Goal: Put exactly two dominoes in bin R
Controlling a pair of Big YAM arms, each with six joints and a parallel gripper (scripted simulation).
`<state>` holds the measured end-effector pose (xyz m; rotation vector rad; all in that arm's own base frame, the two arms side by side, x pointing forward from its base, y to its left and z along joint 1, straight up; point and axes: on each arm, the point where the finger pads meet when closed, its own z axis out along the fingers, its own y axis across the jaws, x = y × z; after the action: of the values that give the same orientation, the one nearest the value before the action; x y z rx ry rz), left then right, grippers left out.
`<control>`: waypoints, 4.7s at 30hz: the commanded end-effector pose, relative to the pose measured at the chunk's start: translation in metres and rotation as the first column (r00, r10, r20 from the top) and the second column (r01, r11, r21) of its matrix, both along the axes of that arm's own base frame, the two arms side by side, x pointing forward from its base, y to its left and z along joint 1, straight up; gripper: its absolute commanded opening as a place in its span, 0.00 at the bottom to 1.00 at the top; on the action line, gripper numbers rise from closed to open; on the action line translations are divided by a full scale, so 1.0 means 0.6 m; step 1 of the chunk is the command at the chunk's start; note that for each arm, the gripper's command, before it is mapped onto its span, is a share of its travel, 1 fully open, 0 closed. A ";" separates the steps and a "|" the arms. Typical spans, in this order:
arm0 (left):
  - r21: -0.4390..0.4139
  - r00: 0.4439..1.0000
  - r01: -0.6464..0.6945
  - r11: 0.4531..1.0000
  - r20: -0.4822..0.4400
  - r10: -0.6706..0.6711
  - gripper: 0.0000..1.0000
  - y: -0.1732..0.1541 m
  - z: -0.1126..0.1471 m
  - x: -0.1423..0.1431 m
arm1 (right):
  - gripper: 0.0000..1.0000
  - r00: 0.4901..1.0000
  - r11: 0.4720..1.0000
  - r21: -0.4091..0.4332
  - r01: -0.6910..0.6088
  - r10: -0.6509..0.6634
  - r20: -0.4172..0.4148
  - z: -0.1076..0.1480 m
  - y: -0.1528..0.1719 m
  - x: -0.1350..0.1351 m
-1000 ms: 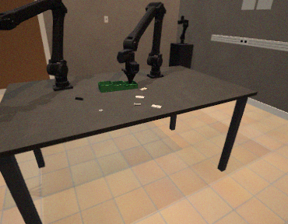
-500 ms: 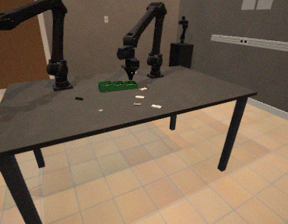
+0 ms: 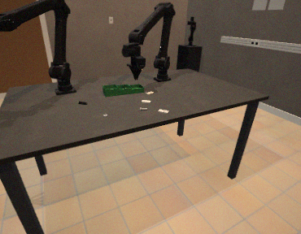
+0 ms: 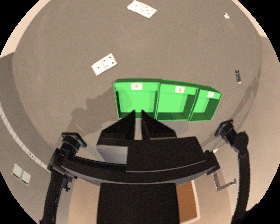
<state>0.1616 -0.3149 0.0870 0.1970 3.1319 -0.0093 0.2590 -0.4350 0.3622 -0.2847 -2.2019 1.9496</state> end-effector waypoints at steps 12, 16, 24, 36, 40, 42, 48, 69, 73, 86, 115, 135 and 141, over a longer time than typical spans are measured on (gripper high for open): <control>-0.051 1.000 0.013 0.999 0.027 -0.011 0.09 -0.029 0.055 0.008 | 1.00 1.000 1.000 -0.008 0.009 -0.009 0.009 0.009 -0.004 -0.006; -0.053 1.000 0.012 0.999 0.027 -0.011 0.09 -0.026 0.113 0.007 | 1.00 1.000 1.000 -0.008 0.009 -0.009 0.009 0.009 -0.004 -0.006; -0.055 1.000 0.013 0.998 0.029 -0.011 0.09 -0.019 0.227 0.003 | 1.00 1.000 1.000 -0.008 0.009 -0.009 0.009 0.009 -0.004 -0.006; 0.018 1.000 0.012 1.000 -0.009 -0.012 0.09 0.002 0.221 -0.007 | 1.00 1.000 1.000 -0.008 0.009 -0.009 0.009 0.009 -0.004 -0.006; 0.026 1.000 0.012 1.000 -0.013 -0.011 0.09 0.006 0.215 -0.009 | 1.00 1.000 1.000 -0.008 0.009 -0.009 0.009 0.009 -0.004 -0.006; 0.026 1.000 0.012 1.000 -0.013 -0.011 0.09 0.006 0.215 -0.009 | 1.00 1.000 1.000 -0.008 0.009 -0.009 0.009 0.009 -0.004 -0.006; 0.023 1.000 0.012 1.000 -0.012 -0.011 0.09 0.005 0.214 -0.009 | 1.00 1.000 1.000 -0.008 0.009 -0.009 0.009 0.009 -0.004 -0.006; 0.004 0.916 0.400 0.916 0.001 -0.400 0.39 0.060 0.076 0.080 | 1.00 1.000 1.000 -0.008 0.009 -0.009 0.009 0.009 -0.004 -0.006; 0.005 0.880 0.474 0.880 0.003 -0.475 0.39 0.080 0.030 0.105 | 1.00 1.000 1.000 -0.008 0.009 -0.009 0.009 0.009 -0.004 -0.006; 0.021 0.723 0.691 0.722 -0.022 -0.691 0.39 0.090 -0.006 0.137 | 1.00 1.000 1.000 -0.008 0.009 -0.009 0.009 0.009 -0.004 -0.006; 0.026 0.378 0.925 0.380 0.058 -0.924 0.39 0.077 0.013 0.151 | 1.00 1.000 1.000 -0.008 0.009 -0.009 0.009 0.009 -0.004 -0.006; 0.013 0.387 0.922 0.387 0.021 -0.922 0.39 0.102 -0.004 0.135 | 1.00 1.000 1.000 -0.008 0.009 -0.009 0.009 0.009 -0.004 -0.006; 0.012 0.388 0.921 0.388 0.019 -0.921 0.39 0.104 -0.004 0.134 | 1.00 1.000 1.000 -0.008 0.009 -0.009 0.009 0.009 -0.004 -0.006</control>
<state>0.2404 -0.2541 0.0775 1.8981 2.5073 0.0043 0.2590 -0.4350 0.3622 -0.2847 -2.2019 1.9496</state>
